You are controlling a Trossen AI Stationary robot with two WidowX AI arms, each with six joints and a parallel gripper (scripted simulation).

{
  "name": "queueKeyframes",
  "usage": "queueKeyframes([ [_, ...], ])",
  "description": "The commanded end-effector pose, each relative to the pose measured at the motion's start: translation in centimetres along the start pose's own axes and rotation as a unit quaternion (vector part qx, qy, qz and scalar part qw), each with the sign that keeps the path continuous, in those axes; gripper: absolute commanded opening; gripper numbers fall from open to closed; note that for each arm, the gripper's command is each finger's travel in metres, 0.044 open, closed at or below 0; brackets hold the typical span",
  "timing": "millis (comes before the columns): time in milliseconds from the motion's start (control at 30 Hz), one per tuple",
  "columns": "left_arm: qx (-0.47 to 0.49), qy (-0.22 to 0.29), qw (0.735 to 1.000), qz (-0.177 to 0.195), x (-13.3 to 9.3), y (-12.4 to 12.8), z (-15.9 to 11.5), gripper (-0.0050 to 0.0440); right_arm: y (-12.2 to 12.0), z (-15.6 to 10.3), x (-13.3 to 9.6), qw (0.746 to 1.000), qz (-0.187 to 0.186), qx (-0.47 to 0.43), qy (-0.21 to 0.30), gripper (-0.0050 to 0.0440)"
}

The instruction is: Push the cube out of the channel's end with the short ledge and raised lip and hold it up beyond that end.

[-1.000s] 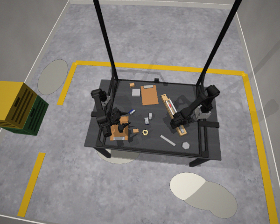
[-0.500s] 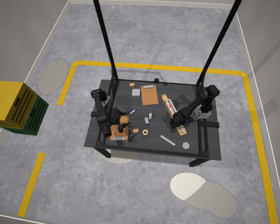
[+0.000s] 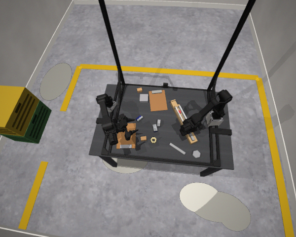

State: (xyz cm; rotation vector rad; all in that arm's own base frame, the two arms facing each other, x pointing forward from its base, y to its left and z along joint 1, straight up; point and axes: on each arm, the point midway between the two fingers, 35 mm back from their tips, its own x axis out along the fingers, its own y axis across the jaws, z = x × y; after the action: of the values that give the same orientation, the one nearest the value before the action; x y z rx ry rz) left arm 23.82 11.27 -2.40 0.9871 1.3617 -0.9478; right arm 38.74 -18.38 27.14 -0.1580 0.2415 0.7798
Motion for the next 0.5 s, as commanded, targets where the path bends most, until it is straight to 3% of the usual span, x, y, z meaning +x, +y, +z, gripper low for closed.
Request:
queueKeyframes([
  [0, 0.006, -0.013, 1.0, -0.005, 0.21, -0.39, 1.01, 0.004, -0.01, 0.01, -0.02, 1.0, 0.0, 0.0, -0.001, 0.04],
  [467, 0.006, -0.013, 1.0, -0.005, 0.22, -0.38, 0.75, 0.004, -0.01, 0.01, -0.02, 1.0, 0.0, 0.0, -0.001, 0.04],
])
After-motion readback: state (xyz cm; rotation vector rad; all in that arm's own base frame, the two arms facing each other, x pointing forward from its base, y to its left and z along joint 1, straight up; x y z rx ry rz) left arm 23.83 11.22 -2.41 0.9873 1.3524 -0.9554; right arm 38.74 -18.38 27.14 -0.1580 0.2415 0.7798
